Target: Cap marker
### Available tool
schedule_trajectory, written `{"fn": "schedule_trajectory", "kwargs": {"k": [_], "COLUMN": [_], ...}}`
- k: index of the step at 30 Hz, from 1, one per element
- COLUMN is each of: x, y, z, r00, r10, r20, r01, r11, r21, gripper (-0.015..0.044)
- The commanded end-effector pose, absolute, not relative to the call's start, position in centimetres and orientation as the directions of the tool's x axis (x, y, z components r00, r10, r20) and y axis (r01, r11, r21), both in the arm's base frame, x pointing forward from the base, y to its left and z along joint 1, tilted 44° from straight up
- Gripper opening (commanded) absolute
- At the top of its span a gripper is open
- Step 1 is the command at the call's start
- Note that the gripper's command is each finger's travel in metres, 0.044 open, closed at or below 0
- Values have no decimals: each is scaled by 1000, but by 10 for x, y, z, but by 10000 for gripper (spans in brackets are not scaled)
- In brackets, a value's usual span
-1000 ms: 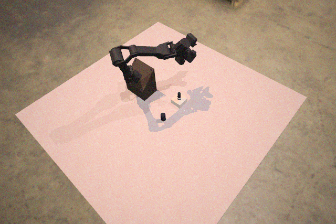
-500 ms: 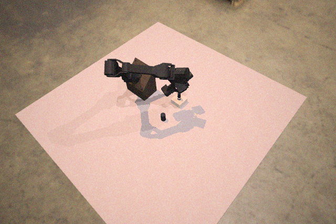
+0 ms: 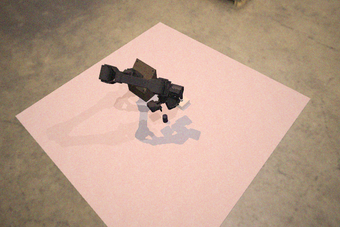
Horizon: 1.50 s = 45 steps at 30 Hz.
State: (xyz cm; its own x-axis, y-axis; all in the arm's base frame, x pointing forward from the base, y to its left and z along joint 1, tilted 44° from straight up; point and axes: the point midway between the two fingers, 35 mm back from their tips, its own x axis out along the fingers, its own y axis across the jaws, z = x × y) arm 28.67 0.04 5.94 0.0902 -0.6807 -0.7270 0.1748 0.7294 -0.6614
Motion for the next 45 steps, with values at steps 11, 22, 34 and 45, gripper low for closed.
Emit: {"fn": "schedule_trajectory", "kwargs": {"k": [11, 22, 34, 45], "x": [291, 293, 295, 296], "y": [-37, -47, -60, -73], "z": [30, 20, 6, -6], "r00": [93, 93, 93, 93], "r10": [-689, -688, -689, -691], "r20": [-719, -719, -719, -717], "r01": [173, 173, 173, 173], "r11": [722, 723, 722, 720], "r21": [-670, -669, -670, -672], "gripper": [249, 249, 249, 249]}}
